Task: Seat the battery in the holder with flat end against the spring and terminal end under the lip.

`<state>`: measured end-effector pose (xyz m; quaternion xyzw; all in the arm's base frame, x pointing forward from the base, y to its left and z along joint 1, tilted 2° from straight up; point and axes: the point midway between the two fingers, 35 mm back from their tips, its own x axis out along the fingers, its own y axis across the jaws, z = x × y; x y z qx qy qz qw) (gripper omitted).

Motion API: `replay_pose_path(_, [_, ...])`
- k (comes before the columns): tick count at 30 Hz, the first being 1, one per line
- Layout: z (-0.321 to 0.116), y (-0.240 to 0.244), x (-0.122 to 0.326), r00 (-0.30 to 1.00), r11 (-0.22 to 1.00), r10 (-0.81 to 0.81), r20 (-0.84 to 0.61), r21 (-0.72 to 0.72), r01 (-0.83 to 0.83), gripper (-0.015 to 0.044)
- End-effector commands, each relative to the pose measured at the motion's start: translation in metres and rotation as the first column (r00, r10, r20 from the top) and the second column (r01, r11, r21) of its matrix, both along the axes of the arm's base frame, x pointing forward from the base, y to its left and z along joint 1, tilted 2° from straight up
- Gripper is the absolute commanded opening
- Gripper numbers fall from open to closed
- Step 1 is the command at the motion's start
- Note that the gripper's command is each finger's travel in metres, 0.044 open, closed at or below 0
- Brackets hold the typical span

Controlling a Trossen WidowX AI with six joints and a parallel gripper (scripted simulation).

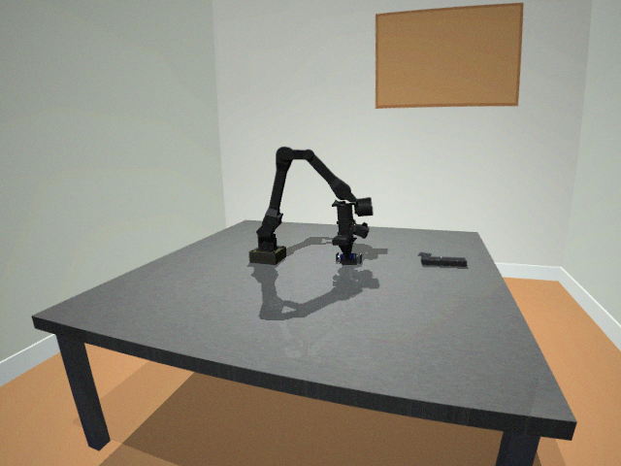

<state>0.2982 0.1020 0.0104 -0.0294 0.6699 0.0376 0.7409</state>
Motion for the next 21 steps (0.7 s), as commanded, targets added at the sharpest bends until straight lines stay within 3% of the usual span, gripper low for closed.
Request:
replay_pose_path(1, [-0.0028, 0.0001, -0.0025, 0.999, 1.000, 0.005, -0.040, -0.002, -0.005, 0.0071])
replay_pose_path(21, [-0.0026, 0.0004, 0.0018, 0.993, 1.000, 0.001, -0.120, -0.015, -0.003, 0.0071])
